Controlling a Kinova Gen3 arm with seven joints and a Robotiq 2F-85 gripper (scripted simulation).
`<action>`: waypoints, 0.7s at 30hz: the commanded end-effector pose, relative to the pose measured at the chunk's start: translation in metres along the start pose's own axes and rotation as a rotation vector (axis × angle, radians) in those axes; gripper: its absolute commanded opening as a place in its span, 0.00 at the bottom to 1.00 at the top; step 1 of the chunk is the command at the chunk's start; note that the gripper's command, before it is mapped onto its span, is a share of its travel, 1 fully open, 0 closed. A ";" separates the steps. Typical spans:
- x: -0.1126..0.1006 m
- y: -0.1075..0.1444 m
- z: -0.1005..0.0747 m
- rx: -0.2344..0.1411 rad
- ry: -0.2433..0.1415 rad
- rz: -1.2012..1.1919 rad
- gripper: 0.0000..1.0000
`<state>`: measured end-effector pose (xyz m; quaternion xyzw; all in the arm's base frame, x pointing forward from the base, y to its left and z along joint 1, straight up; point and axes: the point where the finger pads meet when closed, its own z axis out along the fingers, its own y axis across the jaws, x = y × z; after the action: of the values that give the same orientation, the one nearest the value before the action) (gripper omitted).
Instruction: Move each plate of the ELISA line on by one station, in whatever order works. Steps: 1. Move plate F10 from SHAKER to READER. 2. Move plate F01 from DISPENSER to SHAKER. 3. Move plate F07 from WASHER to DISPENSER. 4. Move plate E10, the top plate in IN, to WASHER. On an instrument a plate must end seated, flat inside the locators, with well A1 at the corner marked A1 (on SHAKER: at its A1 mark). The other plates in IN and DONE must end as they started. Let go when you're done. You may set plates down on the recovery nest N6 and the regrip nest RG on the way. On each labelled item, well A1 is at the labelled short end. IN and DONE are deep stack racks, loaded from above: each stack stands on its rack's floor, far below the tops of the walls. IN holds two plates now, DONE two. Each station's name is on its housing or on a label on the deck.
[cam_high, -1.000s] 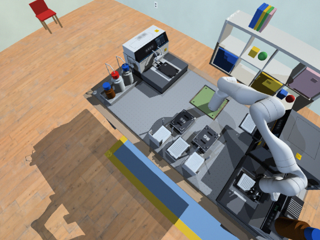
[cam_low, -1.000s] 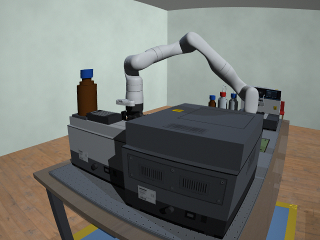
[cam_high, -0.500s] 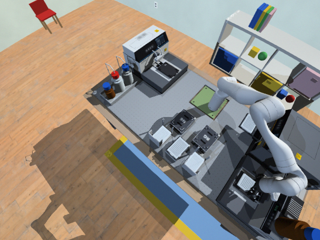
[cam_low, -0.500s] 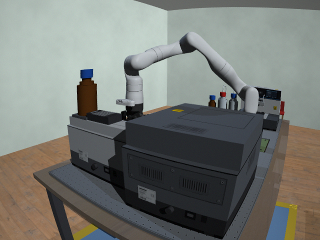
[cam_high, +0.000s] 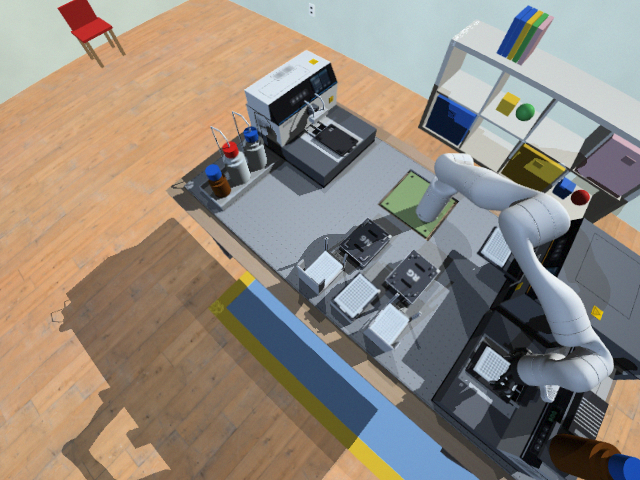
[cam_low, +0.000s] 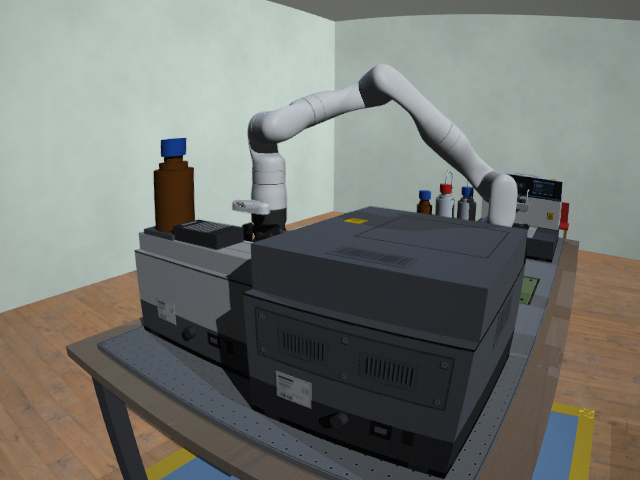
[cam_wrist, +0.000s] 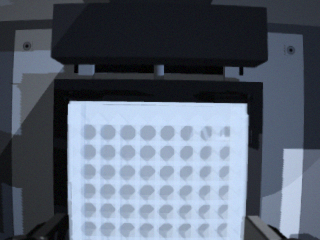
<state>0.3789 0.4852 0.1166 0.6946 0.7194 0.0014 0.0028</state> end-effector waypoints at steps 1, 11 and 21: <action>0.000 0.000 0.000 -0.002 0.002 0.000 0.94; 0.000 0.000 0.002 -0.002 0.002 0.000 0.94; 0.000 0.000 0.005 -0.002 0.002 0.000 0.94</action>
<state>0.3790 0.4852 0.1107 0.6946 0.7194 0.0014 0.0028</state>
